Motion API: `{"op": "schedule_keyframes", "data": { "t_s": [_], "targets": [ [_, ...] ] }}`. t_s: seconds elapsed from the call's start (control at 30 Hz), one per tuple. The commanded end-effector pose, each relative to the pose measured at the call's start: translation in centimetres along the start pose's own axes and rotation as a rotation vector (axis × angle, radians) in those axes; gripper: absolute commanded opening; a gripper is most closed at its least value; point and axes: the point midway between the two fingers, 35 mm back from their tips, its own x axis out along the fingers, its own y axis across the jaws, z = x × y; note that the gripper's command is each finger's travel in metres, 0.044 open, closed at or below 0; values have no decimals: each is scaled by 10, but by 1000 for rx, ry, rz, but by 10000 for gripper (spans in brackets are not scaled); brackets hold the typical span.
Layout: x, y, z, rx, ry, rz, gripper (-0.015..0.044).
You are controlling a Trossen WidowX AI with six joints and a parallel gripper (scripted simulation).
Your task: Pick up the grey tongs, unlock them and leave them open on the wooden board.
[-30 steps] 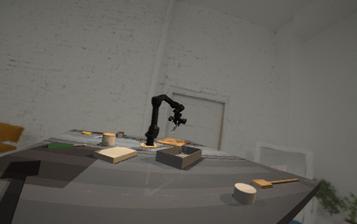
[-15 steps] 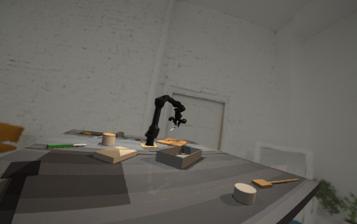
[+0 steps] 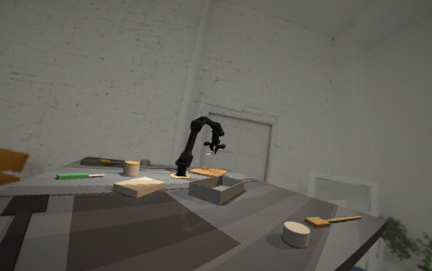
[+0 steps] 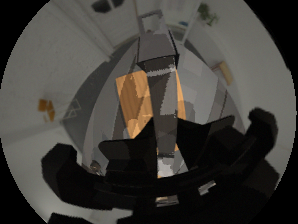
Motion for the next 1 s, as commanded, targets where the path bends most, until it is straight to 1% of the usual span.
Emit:
{"op": "schedule_keyframes", "data": {
  "t_s": [0.0, 0.47, 0.77, 0.97],
  "targets": [
    [0, 0, 0, -14, 50, -9, -150],
    [-1, 4, -9, -51, 243, -24, -150],
    [-1, 4, -9, -54, 255, -25, -150],
    [6, 4, -9, -54, 255, -25, -150]
  ]
}}
